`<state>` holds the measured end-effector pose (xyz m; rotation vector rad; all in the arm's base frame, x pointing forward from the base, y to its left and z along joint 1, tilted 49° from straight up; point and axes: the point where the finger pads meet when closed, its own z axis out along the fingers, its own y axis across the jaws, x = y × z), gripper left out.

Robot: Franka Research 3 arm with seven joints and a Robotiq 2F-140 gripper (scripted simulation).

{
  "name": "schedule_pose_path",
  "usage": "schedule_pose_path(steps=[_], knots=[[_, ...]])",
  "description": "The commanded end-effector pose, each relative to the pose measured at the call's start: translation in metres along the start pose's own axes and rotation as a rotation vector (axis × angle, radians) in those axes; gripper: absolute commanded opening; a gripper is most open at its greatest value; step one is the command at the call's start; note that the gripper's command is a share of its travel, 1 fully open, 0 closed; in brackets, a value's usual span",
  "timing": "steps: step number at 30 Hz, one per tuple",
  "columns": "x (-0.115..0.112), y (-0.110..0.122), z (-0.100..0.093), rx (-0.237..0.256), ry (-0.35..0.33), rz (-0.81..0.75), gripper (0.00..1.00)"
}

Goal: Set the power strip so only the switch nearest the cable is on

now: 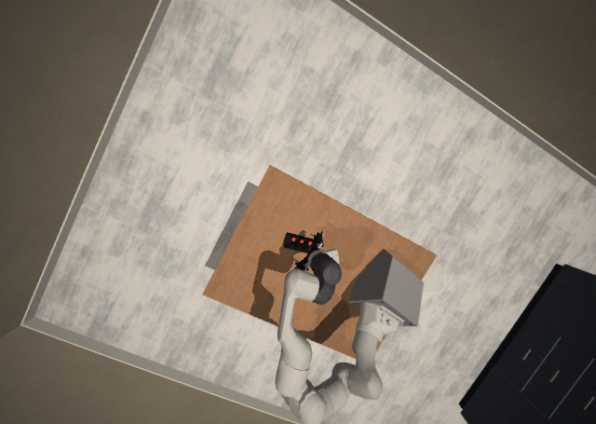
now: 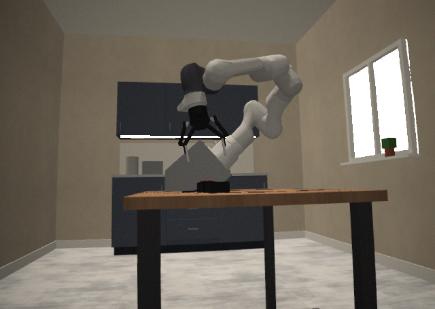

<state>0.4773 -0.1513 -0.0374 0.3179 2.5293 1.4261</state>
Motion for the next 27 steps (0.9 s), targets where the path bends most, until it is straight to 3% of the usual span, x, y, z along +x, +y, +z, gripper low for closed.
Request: schedule_pose_path(steps=[1,27], knots=[[0.0077,-0.0091,0.0056,0.007,-0.006,0.279,1.0],[0.0152,-0.0139,0.0091,0.022,-0.044,0.988,1.0]])
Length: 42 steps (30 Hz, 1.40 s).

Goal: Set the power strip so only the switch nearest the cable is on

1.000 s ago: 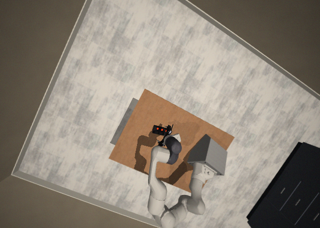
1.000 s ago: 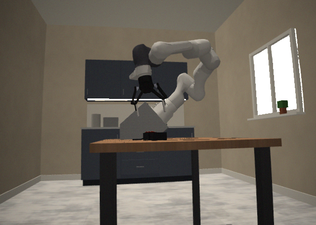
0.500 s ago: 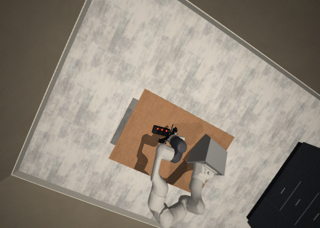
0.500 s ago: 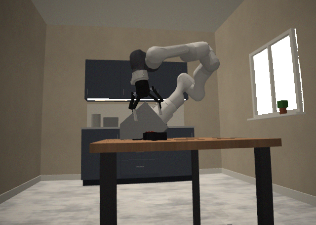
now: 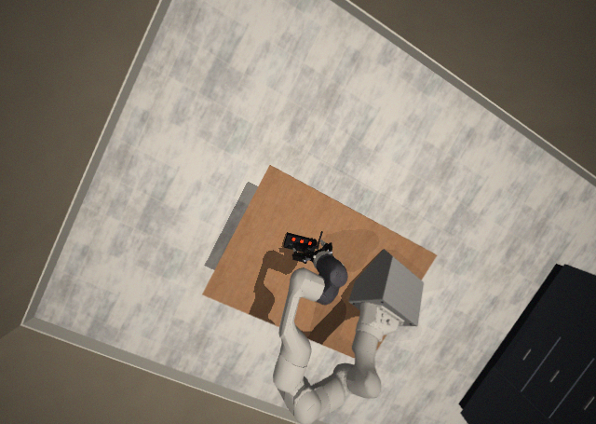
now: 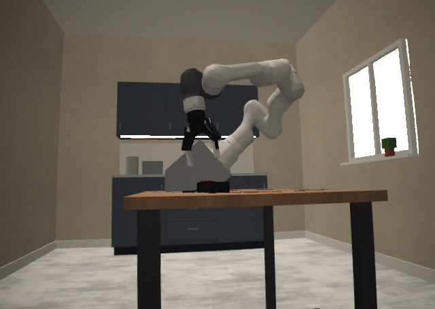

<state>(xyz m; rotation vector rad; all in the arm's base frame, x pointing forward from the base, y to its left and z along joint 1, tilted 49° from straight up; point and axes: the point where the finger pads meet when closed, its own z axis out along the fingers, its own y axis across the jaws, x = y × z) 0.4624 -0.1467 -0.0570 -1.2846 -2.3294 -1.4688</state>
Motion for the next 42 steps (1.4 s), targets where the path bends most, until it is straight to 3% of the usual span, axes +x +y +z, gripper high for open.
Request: schedule_pose_path(steps=[1,4,23,42], knots=[[-0.0003,0.0026,-0.0001,0.015,0.002,0.279,1.0],[-0.0003,0.0026,-0.0001,0.016,0.002,0.304,1.0],[-0.0003,0.0026,-0.0001,0.043,0.007,0.81,1.0],[-0.0003,0.0026,-0.0001,0.043,0.007,0.811,1.0]])
